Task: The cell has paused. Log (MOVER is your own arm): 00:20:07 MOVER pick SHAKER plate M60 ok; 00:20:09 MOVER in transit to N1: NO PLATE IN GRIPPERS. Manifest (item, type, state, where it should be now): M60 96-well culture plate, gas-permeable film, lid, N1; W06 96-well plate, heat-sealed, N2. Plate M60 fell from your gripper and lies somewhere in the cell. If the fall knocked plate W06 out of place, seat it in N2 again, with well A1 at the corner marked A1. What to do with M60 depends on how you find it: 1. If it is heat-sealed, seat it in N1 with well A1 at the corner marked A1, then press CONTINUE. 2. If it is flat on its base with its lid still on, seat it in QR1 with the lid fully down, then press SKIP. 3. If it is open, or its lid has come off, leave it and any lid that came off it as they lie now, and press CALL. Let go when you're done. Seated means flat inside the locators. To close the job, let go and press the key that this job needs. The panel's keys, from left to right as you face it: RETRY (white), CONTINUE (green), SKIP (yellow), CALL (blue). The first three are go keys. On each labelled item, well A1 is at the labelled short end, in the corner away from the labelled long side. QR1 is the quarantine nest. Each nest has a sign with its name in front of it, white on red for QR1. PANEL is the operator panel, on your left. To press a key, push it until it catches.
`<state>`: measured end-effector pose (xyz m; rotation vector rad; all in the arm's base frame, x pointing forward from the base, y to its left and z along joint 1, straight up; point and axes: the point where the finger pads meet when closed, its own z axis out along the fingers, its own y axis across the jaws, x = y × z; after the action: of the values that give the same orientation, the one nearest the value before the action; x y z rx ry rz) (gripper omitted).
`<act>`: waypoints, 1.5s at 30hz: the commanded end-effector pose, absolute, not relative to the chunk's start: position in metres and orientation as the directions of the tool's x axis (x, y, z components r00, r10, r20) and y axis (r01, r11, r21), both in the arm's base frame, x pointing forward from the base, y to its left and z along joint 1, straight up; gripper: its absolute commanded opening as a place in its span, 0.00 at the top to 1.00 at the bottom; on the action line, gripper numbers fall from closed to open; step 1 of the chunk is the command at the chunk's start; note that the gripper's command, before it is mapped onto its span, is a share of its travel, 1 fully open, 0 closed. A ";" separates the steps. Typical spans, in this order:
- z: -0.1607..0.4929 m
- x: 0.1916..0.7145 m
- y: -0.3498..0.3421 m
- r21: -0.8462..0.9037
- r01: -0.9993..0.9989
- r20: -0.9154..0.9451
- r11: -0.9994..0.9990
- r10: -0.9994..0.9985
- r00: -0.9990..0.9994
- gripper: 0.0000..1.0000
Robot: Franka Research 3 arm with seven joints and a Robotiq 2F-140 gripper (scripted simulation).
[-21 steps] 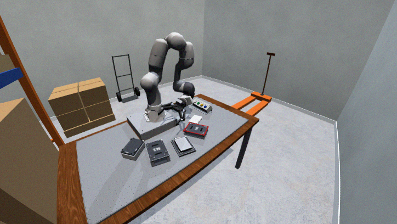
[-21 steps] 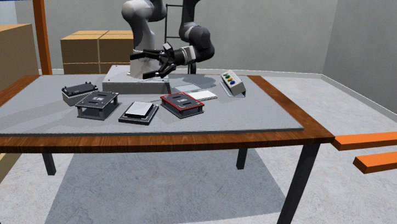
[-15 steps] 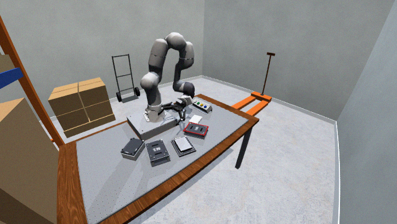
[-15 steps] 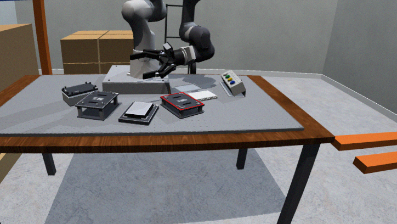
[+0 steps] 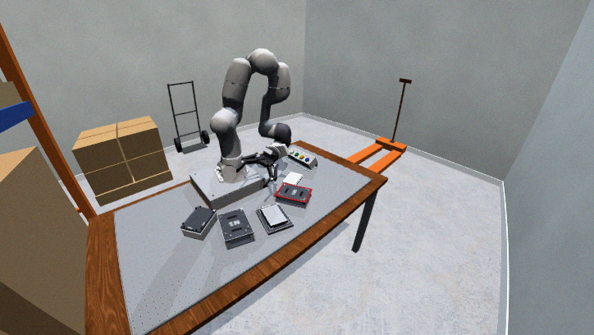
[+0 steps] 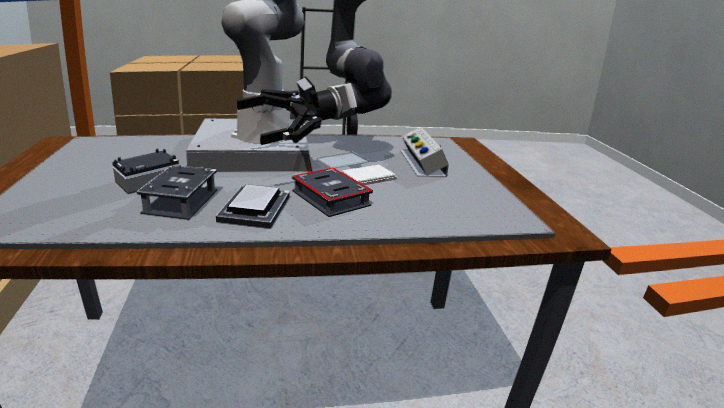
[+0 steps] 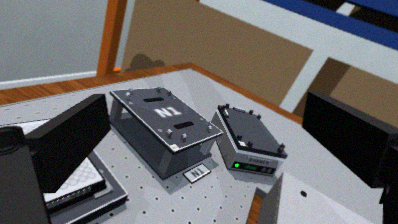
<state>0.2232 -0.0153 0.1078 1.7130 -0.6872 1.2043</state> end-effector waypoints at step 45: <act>0.173 0.223 -0.016 0.355 -0.826 0.928 -0.437 0.054 0.369 0.00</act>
<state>0.2257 -0.0137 0.1623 1.7124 -0.7416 1.2471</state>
